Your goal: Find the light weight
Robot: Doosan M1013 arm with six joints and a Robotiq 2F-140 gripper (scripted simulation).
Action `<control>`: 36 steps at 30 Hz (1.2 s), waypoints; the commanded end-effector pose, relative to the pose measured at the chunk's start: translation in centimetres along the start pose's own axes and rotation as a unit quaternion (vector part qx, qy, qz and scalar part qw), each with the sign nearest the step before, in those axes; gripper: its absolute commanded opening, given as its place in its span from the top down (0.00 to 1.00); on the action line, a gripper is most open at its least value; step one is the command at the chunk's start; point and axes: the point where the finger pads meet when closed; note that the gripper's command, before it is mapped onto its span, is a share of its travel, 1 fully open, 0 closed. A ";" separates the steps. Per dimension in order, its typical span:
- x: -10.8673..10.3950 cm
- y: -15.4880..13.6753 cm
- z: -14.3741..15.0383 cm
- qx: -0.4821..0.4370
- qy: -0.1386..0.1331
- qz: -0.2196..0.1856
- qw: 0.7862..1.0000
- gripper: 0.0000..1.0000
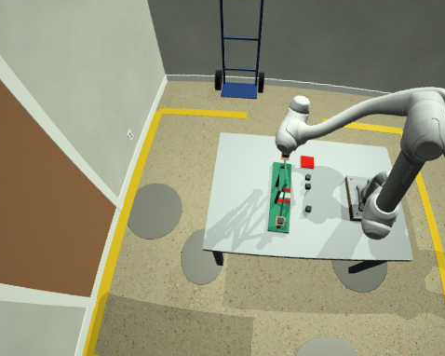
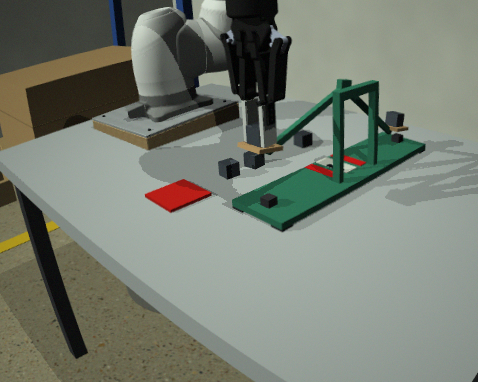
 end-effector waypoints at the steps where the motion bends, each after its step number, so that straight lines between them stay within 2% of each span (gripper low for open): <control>1: 0.1 0.0 0.0 0.000 0.000 0.000 1.000 0.76; 36: 2.4 -0.6 -0.2 0.000 0.000 0.000 1.000 0.76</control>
Point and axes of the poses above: the point where the finger pads meet when closed, its own x axis out along the fingers, its own z axis across the jaws, y = z × x, and after that the axes turned 14 degrees about -x, right-handed
